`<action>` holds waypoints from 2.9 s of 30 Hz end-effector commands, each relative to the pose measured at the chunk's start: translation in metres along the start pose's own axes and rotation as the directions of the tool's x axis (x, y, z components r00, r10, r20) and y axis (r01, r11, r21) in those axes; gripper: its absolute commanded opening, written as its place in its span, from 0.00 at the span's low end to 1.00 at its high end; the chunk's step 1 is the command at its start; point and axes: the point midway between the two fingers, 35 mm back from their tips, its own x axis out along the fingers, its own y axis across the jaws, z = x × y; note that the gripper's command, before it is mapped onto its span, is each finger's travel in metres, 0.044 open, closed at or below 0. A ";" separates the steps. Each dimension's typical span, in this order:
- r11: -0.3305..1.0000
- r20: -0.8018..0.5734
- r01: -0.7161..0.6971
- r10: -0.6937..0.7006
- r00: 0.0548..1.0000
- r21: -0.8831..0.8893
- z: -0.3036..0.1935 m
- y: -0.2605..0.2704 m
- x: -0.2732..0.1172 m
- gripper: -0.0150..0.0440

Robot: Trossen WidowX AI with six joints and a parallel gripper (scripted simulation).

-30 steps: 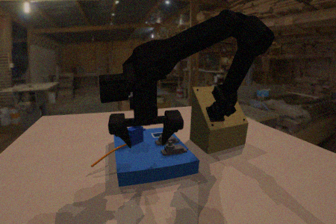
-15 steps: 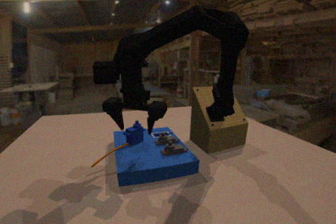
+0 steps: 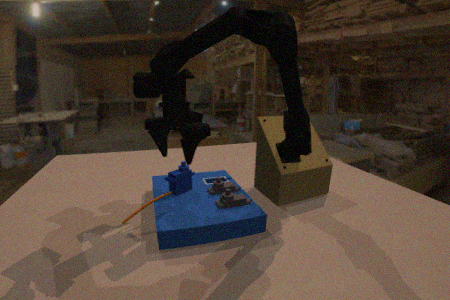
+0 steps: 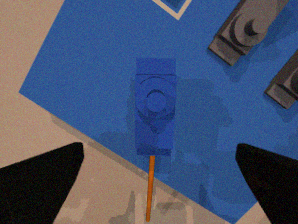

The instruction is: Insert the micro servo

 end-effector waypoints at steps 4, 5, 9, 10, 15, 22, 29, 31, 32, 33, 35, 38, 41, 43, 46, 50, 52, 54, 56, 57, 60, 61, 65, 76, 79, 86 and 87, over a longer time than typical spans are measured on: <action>1.000 -0.014 0.003 -0.003 1.000 0.017 -0.002 0.003 0.011 1.00; 1.000 -0.014 0.003 -0.003 1.000 0.017 -0.002 0.003 0.015 1.00; 1.000 -0.015 0.004 -0.003 1.000 0.017 -0.002 0.002 0.024 1.00; 1.000 -0.015 0.004 -0.003 1.000 0.017 -0.002 0.002 0.024 1.00; 1.000 -0.015 0.004 -0.003 1.000 0.017 -0.002 0.003 0.029 1.00; 1.000 -0.015 0.004 -0.004 1.000 0.017 -0.002 0.002 0.040 1.00; 1.000 -0.015 0.004 -0.004 1.000 0.017 -0.002 0.002 0.044 0.87; 1.000 -0.015 0.004 -0.004 1.000 0.017 -0.002 0.002 0.044 0.78; 1.000 -0.015 0.004 -0.004 1.000 0.017 -0.002 0.002 0.044 0.73; 1.000 -0.015 0.004 -0.004 1.000 0.017 -0.002 0.002 0.044 0.69; 1.000 -0.015 0.004 -0.004 1.000 0.017 -0.002 0.002 0.044 0.60; 1.000 -0.015 0.004 -0.004 1.000 0.017 -0.002 0.002 0.044 0.47; 1.000 -0.015 0.004 -0.004 1.000 0.017 -0.002 0.002 0.044 0.43; 1.000 -0.015 0.004 -0.004 1.000 0.017 -0.002 0.002 0.044 0.41; 1.000 -0.015 0.004 -0.004 1.000 0.017 -0.002 0.002 0.041 0.31; 1.000 -0.014 0.003 -0.003 1.000 0.017 -0.001 0.001 0.025 0.25; 1.000 -0.014 0.003 -0.003 1.000 0.017 0.002 -0.002 0.017 0.25; 1.000 -0.014 0.004 -0.003 1.000 0.018 0.005 -0.005 0.014 0.25; 1.000 -0.014 0.004 -0.003 1.000 0.018 0.006 -0.006 0.014 0.25; 1.000 -0.014 0.004 -0.003 1.000 0.018 0.006 -0.006 0.014 0.25; 1.000 -0.014 0.004 -0.003 1.000 0.018 0.005 -0.007 0.014 0.25; 1.000 -0.014 0.004 -0.003 1.000 0.018 0.006 -0.007 0.014 0.25; 1.000 -0.014 0.004 -0.004 1.000 0.018 0.010 -0.013 0.014 0.25; 1.000 -0.013 0.003 -0.003 1.000 0.018 0.027 -0.007 0.014 0.25; 1.000 -0.013 0.002 -0.002 1.000 0.018 0.036 0.007 0.014 0.25; 1.000 -0.012 0.001 -0.001 1.000 0.018 0.054 0.032 0.014 0.25; 1.000 -0.012 0.001 -0.001 1.000 0.018 0.054 0.032 0.014 0.25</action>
